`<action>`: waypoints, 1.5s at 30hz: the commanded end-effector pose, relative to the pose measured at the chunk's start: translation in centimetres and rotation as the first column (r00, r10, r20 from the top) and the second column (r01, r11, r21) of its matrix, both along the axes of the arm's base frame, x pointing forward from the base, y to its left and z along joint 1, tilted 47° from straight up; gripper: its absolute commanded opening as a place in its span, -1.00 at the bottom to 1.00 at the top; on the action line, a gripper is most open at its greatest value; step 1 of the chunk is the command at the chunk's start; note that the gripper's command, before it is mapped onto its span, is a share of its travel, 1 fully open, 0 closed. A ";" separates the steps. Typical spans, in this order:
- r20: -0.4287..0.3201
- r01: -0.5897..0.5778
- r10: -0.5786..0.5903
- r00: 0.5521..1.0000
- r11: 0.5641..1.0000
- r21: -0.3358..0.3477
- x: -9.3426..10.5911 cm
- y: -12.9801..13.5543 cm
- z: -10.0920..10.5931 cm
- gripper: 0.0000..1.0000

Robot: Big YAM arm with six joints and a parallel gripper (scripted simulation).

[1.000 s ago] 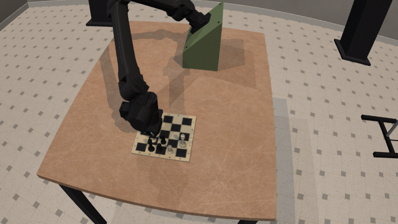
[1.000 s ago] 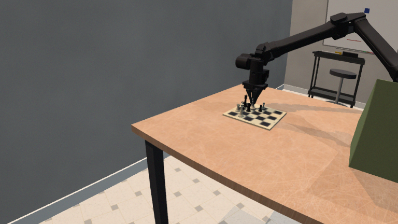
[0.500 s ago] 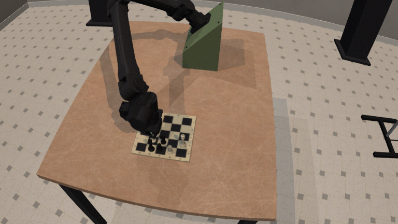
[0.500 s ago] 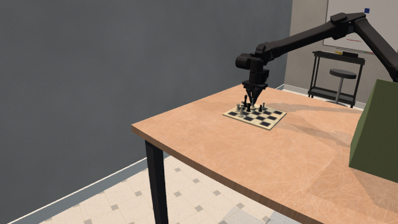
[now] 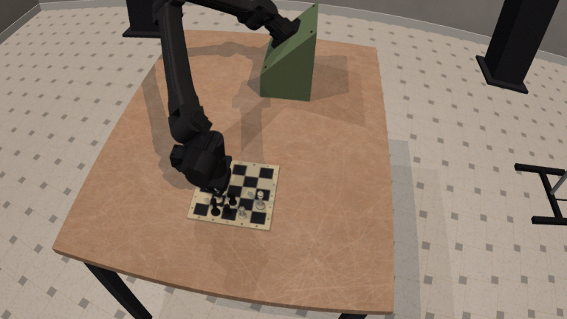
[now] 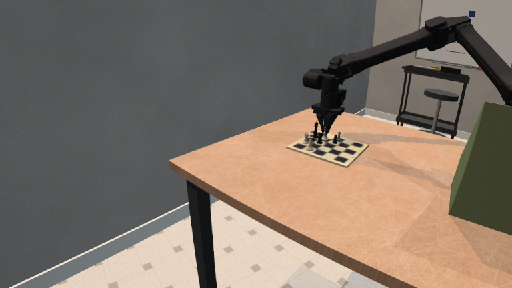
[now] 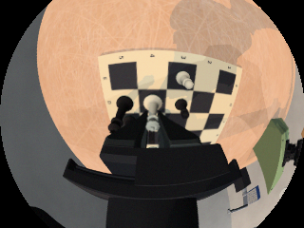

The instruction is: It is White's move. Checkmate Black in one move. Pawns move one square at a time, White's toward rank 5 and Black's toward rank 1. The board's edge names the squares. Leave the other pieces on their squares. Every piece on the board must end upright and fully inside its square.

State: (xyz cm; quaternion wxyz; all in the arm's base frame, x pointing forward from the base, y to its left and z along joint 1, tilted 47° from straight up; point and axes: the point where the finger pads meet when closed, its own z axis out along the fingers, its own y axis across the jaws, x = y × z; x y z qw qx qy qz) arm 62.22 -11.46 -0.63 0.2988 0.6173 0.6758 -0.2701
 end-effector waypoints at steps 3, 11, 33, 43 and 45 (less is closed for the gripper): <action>0.047 0.011 -0.011 0.999 1.000 0.003 1.4 -0.7 2.3 -1.00; 0.045 0.011 -0.011 0.999 1.000 0.003 1.3 -0.6 2.3 -1.00; 0.045 0.011 -0.011 0.999 1.000 0.003 1.3 -0.6 2.3 -1.00; 0.044 0.012 -0.012 0.999 1.000 0.003 1.3 -0.8 2.1 -1.00; 0.043 0.010 -0.010 0.999 1.000 0.003 1.3 -0.8 2.0 -1.00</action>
